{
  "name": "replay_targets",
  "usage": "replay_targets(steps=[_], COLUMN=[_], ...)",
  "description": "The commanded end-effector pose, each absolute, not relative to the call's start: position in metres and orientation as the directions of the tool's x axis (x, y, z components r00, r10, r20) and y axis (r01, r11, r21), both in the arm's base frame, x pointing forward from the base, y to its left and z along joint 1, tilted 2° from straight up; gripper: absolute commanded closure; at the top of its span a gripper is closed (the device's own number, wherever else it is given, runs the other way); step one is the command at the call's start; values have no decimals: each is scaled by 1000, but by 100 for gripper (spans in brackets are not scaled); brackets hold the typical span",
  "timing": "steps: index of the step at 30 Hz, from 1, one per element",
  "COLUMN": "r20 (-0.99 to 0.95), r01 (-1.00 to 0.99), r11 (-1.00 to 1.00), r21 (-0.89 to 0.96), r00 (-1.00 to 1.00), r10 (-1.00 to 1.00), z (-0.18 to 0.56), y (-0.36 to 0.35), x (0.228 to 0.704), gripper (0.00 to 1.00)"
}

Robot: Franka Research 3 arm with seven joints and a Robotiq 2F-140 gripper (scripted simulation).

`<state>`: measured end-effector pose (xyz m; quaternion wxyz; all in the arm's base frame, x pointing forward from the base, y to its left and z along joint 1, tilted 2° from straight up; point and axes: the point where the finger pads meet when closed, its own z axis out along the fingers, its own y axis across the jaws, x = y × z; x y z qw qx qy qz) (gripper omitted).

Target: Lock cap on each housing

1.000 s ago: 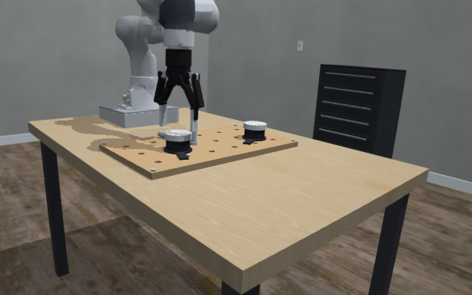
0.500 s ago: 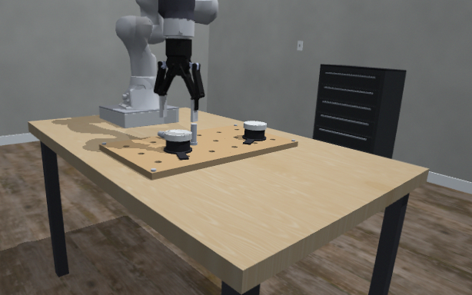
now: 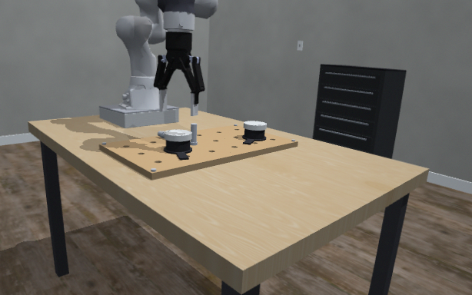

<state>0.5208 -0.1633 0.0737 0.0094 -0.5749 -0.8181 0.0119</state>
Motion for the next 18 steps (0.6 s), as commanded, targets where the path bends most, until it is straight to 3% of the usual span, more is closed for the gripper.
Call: replay_targets(steps=[1,12,18], r20=[3,4,15], r01=[943,936,752], r11=[331,349,658], r21=[-37,-37,-38], r00=[-331,-350,-658], r10=[944,937,753], z=[77,77,77], y=[-162,-162,-163], x=[519,519,521], gripper=[22,22,22])
